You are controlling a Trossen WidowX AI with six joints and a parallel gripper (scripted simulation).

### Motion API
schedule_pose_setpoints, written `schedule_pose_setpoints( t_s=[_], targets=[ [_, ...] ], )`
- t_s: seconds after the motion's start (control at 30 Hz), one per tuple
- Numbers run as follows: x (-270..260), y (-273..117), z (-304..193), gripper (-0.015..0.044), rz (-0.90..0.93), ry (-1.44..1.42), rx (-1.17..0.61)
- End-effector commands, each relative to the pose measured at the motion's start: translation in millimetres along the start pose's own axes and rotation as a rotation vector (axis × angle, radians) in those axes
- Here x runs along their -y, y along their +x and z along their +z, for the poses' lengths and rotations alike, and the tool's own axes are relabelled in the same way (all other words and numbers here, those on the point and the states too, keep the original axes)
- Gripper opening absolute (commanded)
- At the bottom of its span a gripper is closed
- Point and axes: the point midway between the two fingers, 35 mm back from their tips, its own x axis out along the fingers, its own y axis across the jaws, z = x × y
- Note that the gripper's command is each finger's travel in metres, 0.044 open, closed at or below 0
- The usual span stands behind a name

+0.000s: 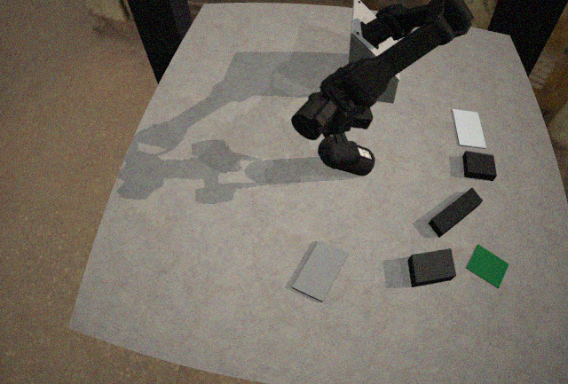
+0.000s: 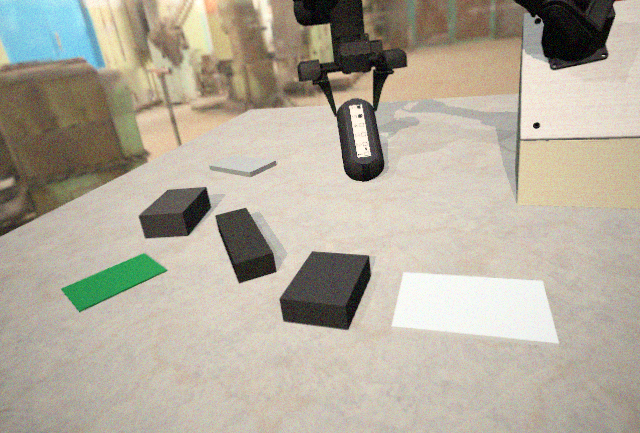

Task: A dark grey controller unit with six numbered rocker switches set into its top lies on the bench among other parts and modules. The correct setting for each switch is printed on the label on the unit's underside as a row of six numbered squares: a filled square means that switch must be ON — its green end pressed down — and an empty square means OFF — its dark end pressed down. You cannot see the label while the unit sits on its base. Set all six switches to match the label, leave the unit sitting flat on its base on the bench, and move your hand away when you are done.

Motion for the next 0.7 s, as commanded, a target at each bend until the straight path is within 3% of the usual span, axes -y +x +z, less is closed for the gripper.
schedule_pose_setpoints(
  t_s=[0.0,0.67],
  targets=[
    [1,-5,6,0.0335,-0.005,-0.009,0.000],
    [1,-13,19,0.0335,-0.005,-0.008,0.000]
  ],
)
